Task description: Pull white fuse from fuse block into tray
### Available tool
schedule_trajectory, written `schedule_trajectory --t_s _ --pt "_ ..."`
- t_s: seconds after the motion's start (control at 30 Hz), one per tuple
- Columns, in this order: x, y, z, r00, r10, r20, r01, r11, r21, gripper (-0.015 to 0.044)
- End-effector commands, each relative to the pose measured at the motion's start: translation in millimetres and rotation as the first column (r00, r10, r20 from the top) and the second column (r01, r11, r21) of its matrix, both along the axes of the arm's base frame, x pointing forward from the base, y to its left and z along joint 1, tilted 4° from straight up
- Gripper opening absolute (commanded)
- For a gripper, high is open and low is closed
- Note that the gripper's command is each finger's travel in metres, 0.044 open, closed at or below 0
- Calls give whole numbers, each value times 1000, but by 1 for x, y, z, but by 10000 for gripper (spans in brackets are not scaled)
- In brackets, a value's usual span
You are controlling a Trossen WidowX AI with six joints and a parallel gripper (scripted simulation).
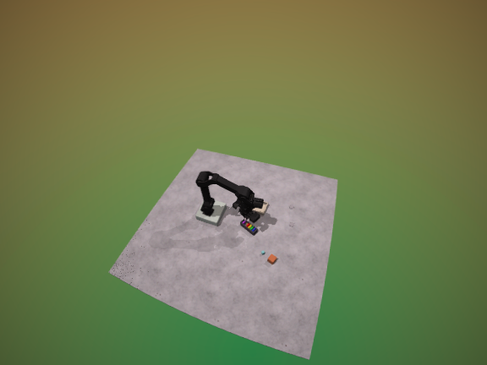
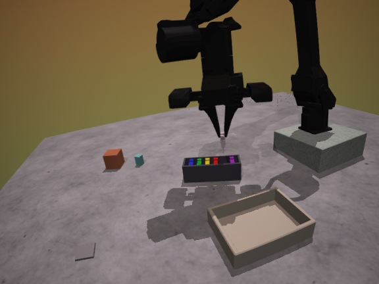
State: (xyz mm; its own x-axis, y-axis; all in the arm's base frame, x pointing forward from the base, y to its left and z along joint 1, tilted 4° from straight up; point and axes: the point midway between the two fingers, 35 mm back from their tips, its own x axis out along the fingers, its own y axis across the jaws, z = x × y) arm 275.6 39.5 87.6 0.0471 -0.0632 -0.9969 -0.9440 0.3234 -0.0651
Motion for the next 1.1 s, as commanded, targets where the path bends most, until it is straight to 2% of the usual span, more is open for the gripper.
schedule_trajectory --t_s 0.0,0.4,0.8,1.07 --pt "6 19 1 1000 3 2 -3 1000 8 0" --pt "16 89 -1 1000 3 2 -3 1000 15 0" --pt "8 165 -6 1000 3 1 -3 1000 19 0" --pt "7 169 -9 1000 3 1 -3 1000 19 0"
